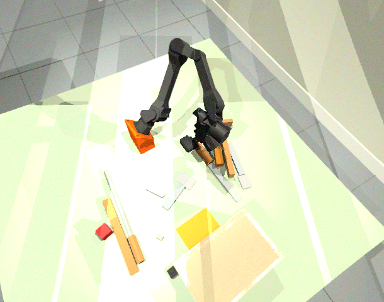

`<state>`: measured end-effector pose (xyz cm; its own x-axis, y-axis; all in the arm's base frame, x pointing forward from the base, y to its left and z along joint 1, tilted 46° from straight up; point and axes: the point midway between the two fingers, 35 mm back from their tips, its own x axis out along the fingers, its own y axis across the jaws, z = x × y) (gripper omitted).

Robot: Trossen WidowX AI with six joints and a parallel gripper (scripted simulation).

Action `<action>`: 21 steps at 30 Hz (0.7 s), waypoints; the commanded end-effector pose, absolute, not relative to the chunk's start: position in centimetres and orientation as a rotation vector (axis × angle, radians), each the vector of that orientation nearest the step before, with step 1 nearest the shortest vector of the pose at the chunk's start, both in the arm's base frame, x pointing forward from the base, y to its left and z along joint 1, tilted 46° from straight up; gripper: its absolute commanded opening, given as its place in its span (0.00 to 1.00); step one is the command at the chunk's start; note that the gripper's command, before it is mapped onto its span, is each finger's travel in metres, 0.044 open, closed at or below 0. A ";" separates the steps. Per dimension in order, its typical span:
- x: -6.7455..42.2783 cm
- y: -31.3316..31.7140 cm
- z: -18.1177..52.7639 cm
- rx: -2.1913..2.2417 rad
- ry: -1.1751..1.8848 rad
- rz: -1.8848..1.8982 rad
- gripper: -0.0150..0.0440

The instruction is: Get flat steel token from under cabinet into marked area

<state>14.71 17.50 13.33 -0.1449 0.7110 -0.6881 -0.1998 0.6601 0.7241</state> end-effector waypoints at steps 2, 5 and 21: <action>14.6 17.7 13.0 0.442 1.522 0.833 0.71; 14.6 17.9 12.8 0.441 1.523 0.832 0.71; 14.4 19.8 11.0 0.440 1.523 0.832 0.71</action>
<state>14.60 19.46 11.58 -0.1390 0.7124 -0.6878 -0.2052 0.6588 0.7238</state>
